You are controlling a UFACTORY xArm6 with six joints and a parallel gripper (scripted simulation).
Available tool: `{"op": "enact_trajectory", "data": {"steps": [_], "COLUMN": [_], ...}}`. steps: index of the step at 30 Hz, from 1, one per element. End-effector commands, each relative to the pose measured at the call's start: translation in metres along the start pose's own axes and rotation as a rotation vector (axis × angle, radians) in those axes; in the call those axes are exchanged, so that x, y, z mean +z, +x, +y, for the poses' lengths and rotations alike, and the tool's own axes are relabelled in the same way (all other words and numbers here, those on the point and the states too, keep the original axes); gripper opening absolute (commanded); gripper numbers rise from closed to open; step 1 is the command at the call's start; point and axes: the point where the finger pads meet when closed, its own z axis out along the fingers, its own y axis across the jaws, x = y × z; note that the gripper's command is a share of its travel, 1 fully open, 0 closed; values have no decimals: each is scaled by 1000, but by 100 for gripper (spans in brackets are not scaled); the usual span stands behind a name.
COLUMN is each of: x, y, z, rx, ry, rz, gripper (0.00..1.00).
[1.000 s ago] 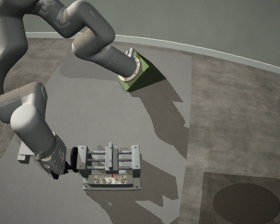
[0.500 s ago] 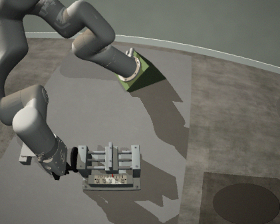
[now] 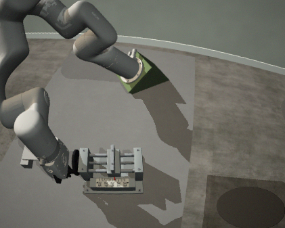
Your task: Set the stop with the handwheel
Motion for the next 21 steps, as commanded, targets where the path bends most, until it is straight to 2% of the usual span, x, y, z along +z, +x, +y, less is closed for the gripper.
{"op": "enact_trajectory", "data": {"steps": [1,21], "x": [0,2], "y": [0,0], "z": [0,1], "rx": [1,1], "ry": [1,1], "rz": [0,0], "gripper": [6,6]}}
